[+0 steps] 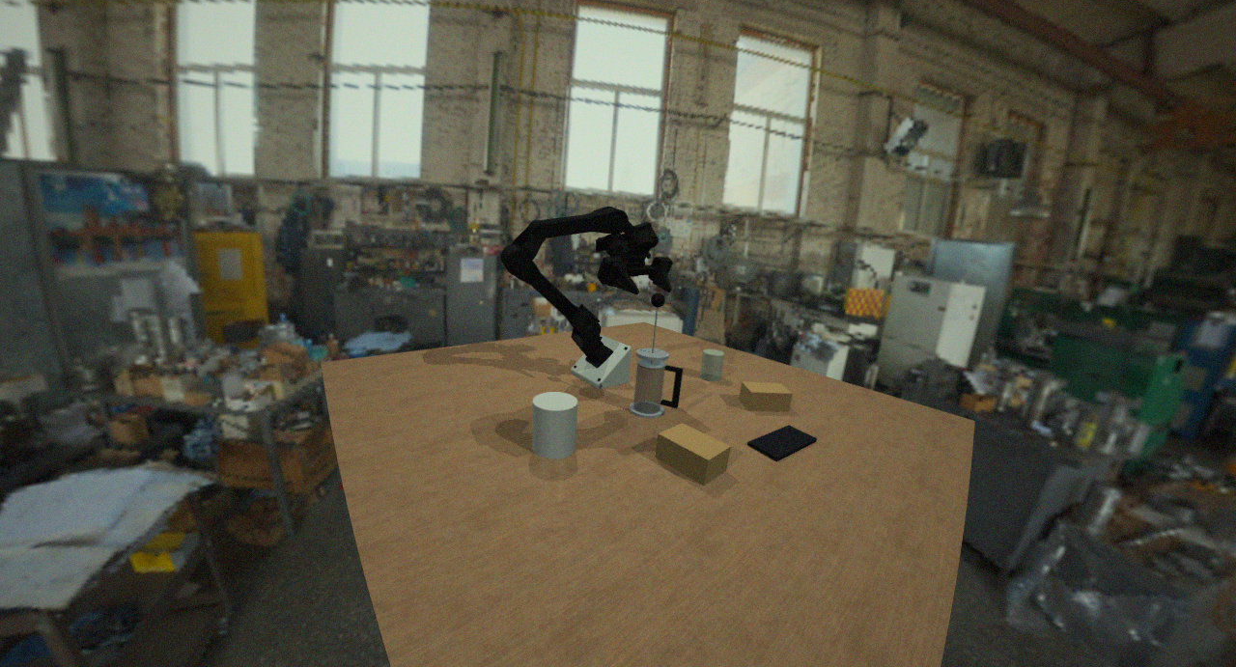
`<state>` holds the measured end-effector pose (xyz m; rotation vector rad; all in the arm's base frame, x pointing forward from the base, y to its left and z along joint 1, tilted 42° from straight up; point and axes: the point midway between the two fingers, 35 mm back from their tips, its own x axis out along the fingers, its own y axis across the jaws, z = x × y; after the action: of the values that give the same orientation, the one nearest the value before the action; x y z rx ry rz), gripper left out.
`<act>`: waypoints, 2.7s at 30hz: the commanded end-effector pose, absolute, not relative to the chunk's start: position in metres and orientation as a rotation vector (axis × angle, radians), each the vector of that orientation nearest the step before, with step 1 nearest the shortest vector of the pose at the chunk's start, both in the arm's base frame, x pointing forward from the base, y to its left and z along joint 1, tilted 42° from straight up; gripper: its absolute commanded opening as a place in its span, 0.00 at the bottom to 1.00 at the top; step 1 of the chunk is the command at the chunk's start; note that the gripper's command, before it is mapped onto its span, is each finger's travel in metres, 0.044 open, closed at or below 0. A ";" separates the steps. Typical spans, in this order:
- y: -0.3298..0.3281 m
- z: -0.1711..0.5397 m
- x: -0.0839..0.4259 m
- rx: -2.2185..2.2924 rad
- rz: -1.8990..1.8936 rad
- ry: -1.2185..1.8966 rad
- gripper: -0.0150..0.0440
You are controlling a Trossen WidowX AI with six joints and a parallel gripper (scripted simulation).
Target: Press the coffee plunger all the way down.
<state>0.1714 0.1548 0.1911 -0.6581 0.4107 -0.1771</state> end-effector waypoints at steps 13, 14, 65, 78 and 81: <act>0.145 0.184 0.195 -0.684 -0.220 0.412 1.00; 0.145 0.184 0.196 -0.685 -0.221 0.412 1.00; 0.119 0.152 0.202 -0.682 -0.219 0.423 0.47; 0.105 0.136 0.205 -0.682 -0.218 0.423 0.47; 0.102 0.132 0.205 -0.682 -0.218 0.422 0.47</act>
<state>0.2054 0.1115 0.1453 -0.6735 0.3905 -0.2164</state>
